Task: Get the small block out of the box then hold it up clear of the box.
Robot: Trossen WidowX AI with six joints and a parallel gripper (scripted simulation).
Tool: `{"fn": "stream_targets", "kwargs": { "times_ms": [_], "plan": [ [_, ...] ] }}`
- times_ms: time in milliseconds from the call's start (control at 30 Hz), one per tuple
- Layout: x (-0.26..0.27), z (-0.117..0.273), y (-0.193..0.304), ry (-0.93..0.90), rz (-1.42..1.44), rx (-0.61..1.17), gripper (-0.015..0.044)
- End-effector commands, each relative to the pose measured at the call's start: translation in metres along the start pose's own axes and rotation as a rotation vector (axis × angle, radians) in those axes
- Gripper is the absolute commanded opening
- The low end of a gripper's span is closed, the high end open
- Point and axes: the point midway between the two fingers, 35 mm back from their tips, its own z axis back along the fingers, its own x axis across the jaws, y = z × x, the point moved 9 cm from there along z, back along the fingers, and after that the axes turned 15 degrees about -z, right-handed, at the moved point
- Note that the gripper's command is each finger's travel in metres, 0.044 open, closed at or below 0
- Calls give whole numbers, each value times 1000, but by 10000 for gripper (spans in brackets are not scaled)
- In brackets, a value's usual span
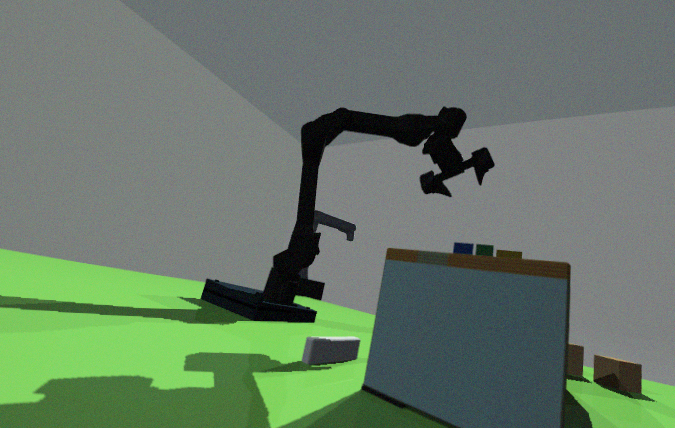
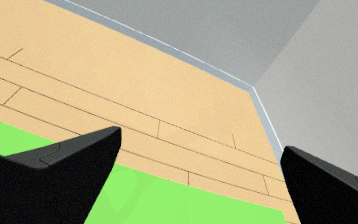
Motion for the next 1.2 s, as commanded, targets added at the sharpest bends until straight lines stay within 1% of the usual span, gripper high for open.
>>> {"fn": "stream_targets", "kwargs": {
  "times_ms": [0,133,267,500,567,667,800,867,933,1167],
  "plan": [
    [-33,9,38,120,-335,136,400],
    [-64,31,75,281,-708,233,400],
    [-90,62,113,461,-1064,295,400],
    [-111,119,169,778,-1659,325,400],
    [-113,135,183,879,-1845,314,400],
    [-112,169,208,1103,-2228,262,400],
    [-102,214,236,1430,-2717,126,400],
    [-95,233,246,1584,-2918,42,400],
    [-92,241,250,1649,-2998,3,400],
    [-92,241,250,1649,-2998,3,400]
  ]
}}
